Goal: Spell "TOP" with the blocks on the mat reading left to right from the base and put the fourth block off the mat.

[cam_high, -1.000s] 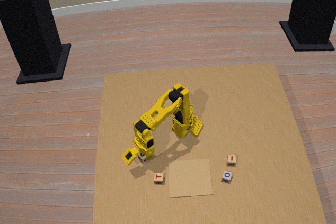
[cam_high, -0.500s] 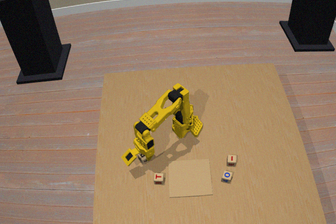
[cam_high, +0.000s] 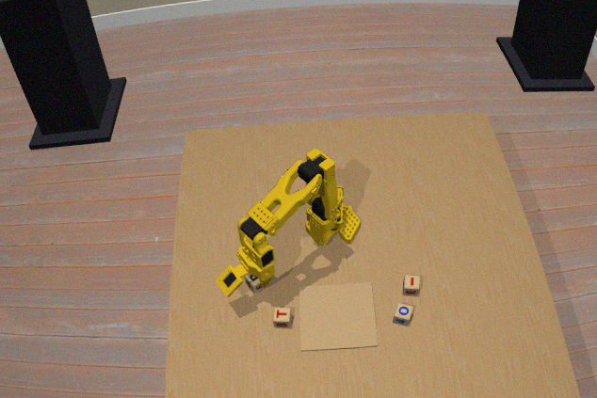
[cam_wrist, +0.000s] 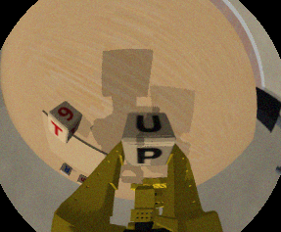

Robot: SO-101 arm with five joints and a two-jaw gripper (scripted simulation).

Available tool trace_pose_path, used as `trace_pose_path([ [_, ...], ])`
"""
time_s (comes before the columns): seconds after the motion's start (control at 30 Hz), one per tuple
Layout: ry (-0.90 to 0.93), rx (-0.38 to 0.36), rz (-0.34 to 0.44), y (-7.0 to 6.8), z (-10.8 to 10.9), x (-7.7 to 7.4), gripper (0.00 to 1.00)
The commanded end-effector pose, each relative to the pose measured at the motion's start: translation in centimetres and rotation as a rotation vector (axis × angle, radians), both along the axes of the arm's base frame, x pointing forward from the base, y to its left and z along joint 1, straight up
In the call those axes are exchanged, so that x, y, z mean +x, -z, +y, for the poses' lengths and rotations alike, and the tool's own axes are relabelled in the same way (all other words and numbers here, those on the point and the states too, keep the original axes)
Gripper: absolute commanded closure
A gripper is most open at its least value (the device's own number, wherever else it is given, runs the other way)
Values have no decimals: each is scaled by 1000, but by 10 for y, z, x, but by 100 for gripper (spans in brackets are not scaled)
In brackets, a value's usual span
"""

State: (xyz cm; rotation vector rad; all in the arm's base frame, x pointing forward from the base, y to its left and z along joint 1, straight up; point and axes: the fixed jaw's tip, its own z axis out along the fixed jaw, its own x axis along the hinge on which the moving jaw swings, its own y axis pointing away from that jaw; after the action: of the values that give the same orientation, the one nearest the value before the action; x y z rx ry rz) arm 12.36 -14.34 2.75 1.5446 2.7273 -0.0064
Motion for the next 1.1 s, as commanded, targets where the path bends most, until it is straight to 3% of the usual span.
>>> trace_pose_path([
  [0.0, 11, -70, -57, -11, -11, 7, 100],
  [0.93, 11, -70, -57, -2, -11, 8, 100],
  [1.07, 11, -70, -57, -2, -11, 8, 96],
])
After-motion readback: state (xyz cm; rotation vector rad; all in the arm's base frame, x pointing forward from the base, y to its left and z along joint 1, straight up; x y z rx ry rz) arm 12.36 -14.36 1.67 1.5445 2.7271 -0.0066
